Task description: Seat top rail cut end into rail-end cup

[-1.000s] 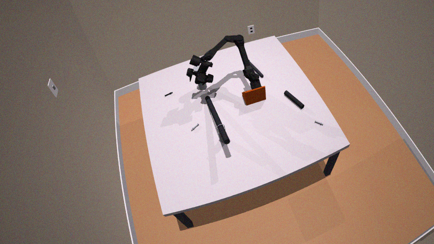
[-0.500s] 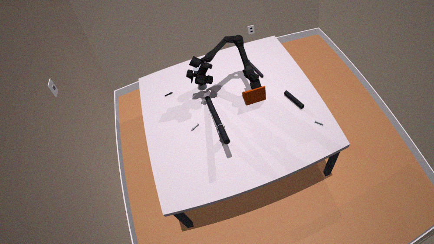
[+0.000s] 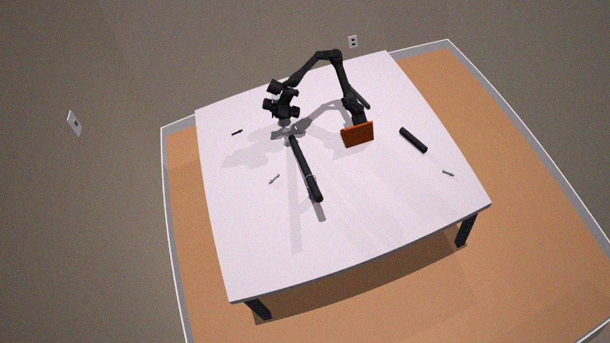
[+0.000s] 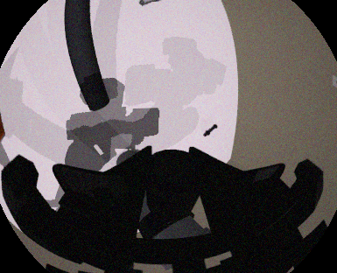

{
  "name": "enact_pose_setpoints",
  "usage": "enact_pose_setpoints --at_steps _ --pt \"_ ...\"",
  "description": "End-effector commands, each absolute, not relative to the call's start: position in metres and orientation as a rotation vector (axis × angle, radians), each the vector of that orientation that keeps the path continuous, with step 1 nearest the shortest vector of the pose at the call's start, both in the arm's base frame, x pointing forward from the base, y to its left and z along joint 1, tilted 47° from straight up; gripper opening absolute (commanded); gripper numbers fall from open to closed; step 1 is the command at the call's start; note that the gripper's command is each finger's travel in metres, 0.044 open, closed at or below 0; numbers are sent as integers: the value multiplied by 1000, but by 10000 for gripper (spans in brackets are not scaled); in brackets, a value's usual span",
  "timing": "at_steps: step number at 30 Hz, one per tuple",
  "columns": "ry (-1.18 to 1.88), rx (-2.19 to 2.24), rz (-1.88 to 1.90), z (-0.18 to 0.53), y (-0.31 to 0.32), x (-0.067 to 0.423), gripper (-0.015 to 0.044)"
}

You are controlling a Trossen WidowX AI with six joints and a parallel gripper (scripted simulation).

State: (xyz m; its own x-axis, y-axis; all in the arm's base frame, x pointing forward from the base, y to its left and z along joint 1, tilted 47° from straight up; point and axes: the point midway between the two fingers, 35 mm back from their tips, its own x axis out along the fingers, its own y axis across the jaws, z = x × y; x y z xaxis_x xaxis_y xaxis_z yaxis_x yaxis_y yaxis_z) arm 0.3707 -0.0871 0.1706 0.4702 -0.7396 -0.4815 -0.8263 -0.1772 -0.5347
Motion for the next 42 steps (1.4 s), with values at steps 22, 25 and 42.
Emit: enact_pose_setpoints --at_steps 22,25,42 --pt "1269 -2040 326 166 -84 356 0" --pt "1266 -2049 344 166 -84 354 0" --pt "1239 -2101 459 166 -84 345 0"
